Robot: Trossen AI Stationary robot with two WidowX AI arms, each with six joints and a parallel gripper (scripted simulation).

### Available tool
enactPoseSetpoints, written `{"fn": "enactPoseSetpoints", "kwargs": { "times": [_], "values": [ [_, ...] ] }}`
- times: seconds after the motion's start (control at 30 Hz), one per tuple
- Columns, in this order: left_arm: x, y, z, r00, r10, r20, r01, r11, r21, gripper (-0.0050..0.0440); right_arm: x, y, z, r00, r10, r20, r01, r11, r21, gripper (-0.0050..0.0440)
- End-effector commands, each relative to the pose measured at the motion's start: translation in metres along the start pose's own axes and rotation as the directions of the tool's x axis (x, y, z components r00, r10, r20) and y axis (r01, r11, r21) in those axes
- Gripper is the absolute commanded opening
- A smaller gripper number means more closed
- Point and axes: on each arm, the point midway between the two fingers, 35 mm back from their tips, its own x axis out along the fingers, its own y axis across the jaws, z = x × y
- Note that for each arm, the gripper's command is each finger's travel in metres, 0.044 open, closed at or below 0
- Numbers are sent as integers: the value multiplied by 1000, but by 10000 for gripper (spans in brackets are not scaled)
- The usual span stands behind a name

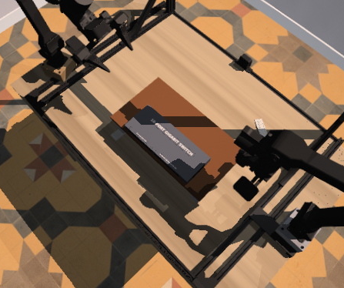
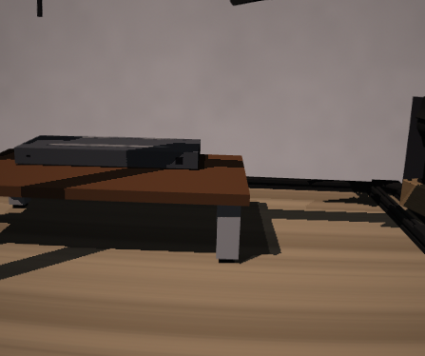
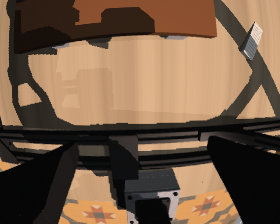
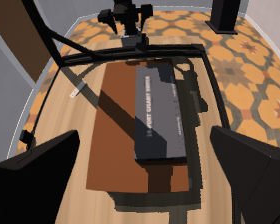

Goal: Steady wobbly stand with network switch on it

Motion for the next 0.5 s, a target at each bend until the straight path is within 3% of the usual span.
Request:
{"fn": "enactPoseSetpoints", "kwargs": {
  "times": [0.0,0.1,0.33,0.47],
  "values": [
    [0,0,0,1000,0,0,0,1000,0,440,13,-5,-59,979,-23,-201,24,1000,5,440],
    [0,0,0,1000,0,0,0,1000,0,440,15,-10,-99,939,-40,-342,44,999,3,440],
    [0,0,0,1000,0,0,0,1000,0,440,14,-10,-95,941,-41,-336,44,999,1,440],
    [0,0,0,1000,0,0,0,1000,0,440,9,-15,-147,857,-64,-512,71,997,-7,440]
  ]
}}
